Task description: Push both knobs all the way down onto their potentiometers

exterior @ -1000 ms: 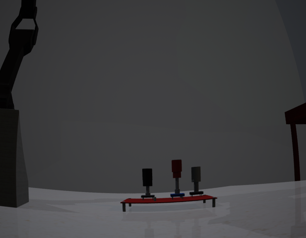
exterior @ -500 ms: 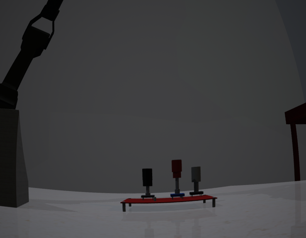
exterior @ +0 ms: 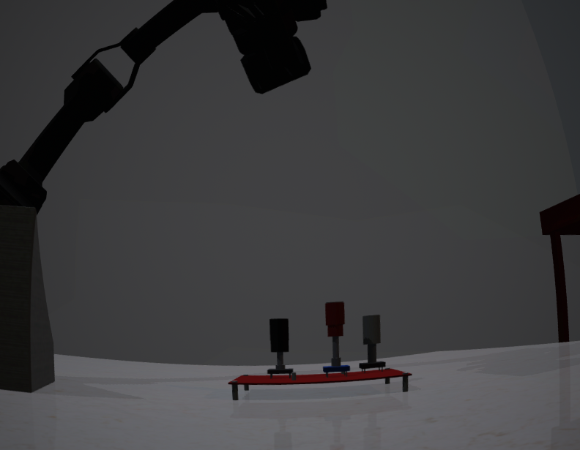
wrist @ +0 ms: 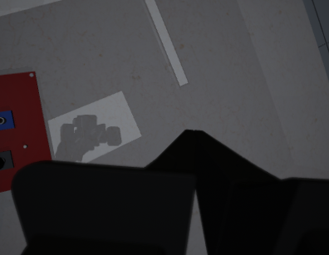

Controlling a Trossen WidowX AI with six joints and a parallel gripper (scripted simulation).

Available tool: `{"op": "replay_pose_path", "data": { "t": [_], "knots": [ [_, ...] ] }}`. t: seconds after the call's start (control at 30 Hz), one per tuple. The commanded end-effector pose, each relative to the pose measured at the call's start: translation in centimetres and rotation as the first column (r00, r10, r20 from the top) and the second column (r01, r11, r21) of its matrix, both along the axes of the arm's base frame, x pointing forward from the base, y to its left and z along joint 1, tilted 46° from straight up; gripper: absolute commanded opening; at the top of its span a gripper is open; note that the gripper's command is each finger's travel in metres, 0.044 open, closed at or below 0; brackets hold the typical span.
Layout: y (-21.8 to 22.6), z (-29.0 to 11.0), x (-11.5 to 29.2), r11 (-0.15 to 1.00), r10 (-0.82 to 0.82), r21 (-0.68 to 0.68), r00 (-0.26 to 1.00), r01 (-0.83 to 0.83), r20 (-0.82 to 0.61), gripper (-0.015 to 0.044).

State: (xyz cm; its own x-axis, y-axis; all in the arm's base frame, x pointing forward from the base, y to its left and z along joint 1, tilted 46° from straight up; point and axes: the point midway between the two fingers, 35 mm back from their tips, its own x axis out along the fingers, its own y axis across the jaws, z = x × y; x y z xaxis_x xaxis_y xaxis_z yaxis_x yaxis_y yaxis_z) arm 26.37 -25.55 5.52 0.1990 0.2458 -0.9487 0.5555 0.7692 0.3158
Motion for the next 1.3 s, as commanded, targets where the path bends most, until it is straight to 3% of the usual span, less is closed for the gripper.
{"op": "replay_pose_path", "data": {
  "t": [0.0, 0.43, 1.27],
  "knots": [
    [5.4, -0.5, 2.4, 0.988, 0.036, 0.15, 0.999, -0.036, 0.002, 0.0],
    [20.1, 0.1, 5.6, 0.853, 0.134, 0.515, 0.988, -0.078, -0.072, 0.0],
    [22.6, -2.1, 5.8, 0.85, 0.135, 0.52, 0.988, -0.078, -0.073, 0.0]
  ]
}}
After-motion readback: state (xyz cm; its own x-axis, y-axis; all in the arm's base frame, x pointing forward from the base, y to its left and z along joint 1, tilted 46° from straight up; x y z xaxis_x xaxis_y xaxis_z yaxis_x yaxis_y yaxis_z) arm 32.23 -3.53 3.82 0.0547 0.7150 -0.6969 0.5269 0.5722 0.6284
